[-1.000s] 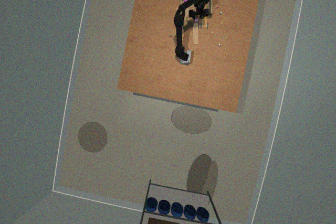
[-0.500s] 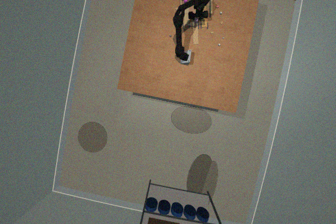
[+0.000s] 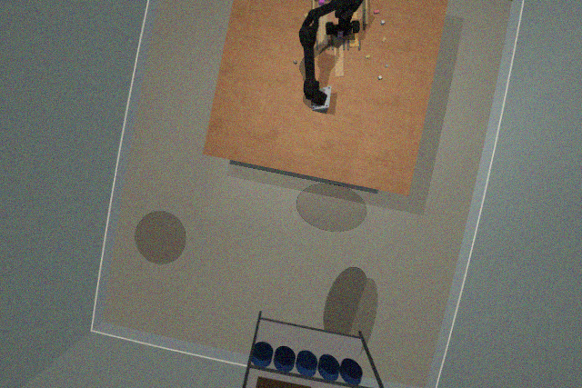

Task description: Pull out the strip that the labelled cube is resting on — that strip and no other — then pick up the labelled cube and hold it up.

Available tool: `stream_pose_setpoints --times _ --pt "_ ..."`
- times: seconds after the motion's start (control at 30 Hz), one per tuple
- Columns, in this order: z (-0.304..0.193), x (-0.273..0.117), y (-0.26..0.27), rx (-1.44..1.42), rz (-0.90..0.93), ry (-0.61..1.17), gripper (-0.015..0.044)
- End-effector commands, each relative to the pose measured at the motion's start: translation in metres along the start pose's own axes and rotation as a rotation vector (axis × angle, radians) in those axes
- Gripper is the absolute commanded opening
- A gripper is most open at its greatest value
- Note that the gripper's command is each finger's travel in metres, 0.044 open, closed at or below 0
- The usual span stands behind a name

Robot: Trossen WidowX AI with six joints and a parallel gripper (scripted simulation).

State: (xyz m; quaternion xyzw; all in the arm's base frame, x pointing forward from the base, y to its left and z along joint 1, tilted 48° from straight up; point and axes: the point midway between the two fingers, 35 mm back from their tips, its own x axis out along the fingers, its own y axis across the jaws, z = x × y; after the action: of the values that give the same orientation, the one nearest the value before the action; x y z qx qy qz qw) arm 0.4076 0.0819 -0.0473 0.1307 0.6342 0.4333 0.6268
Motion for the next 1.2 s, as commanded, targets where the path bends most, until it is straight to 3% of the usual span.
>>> stream_pose_setpoints --times 0.0,0.1,0.23,0.7,1.17 --pt "0.0 -0.001 0.0 0.0 0.0 -0.001 0.0125" --pt "0.0 -0.001 0.0 0.0 0.0 -0.001 0.0105" --pt "-0.002 -0.003 0.0 0.0 -0.001 -0.001 0.0" --pt "-0.055 -0.042 0.018 0.009 0.001 -0.001 0.0" --pt "-0.088 -0.044 0.029 0.011 0.001 0.0 0.0"
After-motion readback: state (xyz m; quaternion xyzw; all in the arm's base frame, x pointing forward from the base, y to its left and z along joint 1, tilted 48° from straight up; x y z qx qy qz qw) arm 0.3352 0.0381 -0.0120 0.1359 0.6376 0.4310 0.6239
